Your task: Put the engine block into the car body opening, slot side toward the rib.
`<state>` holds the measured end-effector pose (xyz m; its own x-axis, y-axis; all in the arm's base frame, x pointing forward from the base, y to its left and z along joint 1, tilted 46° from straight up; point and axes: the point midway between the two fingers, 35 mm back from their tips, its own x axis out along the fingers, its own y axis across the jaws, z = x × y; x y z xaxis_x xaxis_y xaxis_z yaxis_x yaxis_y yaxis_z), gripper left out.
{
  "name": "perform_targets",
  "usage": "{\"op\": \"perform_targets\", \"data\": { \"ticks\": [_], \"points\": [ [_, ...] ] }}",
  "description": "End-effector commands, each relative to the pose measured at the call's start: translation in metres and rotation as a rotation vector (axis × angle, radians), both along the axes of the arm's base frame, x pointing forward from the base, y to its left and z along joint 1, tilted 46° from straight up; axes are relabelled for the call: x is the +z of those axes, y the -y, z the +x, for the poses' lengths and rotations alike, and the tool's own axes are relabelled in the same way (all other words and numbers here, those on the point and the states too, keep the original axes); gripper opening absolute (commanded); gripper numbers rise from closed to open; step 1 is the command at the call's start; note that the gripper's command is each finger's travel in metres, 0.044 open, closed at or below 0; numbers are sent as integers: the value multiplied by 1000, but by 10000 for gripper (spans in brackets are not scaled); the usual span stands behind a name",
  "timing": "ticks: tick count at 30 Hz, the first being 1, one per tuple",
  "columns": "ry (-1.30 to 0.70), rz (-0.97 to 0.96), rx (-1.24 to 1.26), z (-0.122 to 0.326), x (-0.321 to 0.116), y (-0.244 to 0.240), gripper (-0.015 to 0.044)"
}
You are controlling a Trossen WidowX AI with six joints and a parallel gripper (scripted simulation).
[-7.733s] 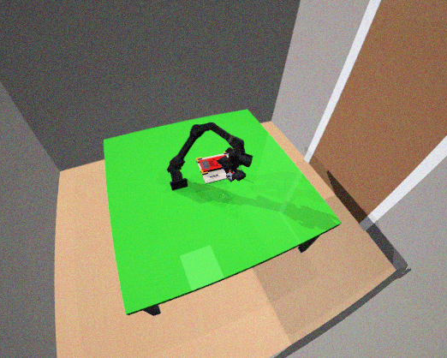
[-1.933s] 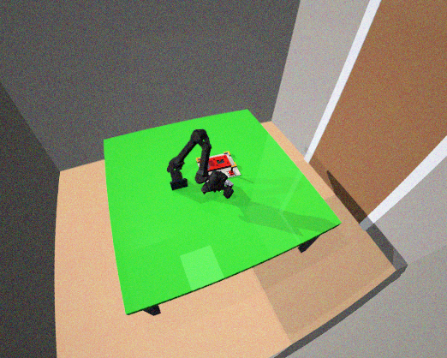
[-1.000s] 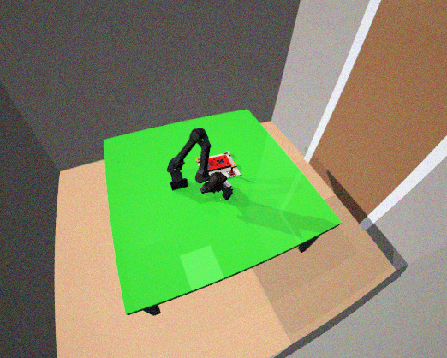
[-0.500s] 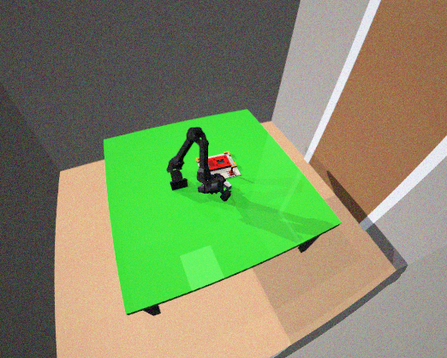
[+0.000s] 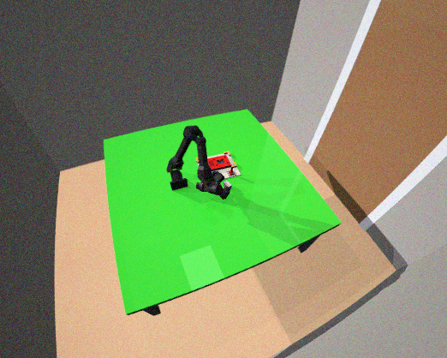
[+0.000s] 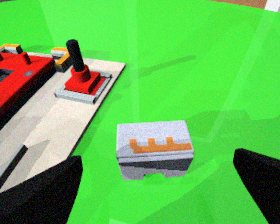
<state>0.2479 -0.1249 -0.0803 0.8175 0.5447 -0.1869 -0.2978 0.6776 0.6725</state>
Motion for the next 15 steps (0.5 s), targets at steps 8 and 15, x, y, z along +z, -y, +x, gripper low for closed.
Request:
{"op": "perform_targets", "data": {
  "ticks": [8, 15],
  "points": [
    [-6, 7, 2, -1, -1, -2, 440],
    [-104, -31, 64, 10, -6, 6, 440]
  ]
}}
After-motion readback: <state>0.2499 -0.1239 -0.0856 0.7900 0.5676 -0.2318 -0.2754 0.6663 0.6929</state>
